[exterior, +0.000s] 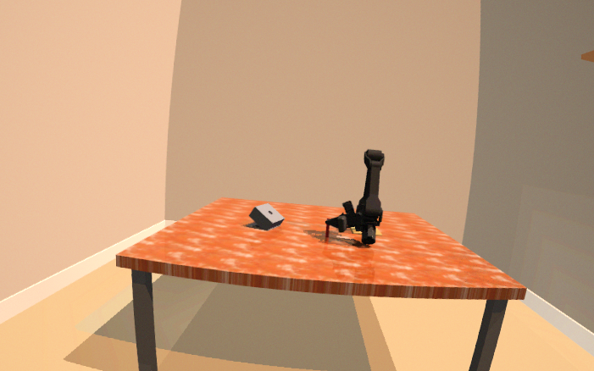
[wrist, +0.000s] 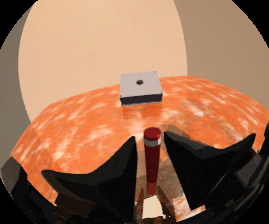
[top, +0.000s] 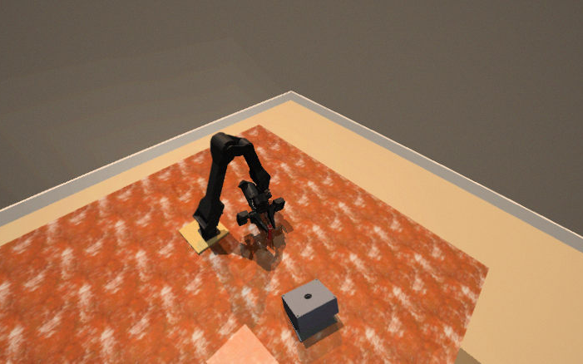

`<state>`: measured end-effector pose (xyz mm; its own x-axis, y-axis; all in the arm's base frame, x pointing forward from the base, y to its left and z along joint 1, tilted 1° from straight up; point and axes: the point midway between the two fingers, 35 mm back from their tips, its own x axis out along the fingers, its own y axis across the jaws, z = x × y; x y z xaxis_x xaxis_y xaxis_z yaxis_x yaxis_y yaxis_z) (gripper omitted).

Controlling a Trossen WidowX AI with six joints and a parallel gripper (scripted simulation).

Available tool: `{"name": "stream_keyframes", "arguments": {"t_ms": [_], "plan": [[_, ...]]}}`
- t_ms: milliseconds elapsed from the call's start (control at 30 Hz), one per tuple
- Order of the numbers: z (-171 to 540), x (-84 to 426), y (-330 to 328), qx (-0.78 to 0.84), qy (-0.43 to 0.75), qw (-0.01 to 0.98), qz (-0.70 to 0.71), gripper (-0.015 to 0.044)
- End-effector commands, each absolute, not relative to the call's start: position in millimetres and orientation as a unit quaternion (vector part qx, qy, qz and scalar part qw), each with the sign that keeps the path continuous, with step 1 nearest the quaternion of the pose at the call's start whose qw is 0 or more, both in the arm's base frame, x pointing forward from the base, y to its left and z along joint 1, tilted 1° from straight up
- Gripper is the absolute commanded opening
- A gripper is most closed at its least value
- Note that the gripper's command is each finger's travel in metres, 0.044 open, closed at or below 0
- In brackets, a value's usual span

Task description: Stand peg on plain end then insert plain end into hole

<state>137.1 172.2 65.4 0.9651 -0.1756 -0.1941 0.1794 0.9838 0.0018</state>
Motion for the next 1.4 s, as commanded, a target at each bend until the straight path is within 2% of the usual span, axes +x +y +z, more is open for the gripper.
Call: {"name": "stream_keyframes", "arguments": {"t_ms": [0,400,800,1100,1367], "plan": [[65.4,137.1,172.1,0.01,0.097,0.991,-0.09,0.013],[65.4,137.1,172.1,0.01,0.097,0.991,-0.09,0.013],[65.4,137.1,172.1,0.01,0.097,0.991,-0.09,0.044],[72.7,137.0,175.4,0.009,0.099,0.991,-0.087,0.044],[170.6,137.4,186.4,0.005,0.114,0.992,-0.047,0.044]]}}
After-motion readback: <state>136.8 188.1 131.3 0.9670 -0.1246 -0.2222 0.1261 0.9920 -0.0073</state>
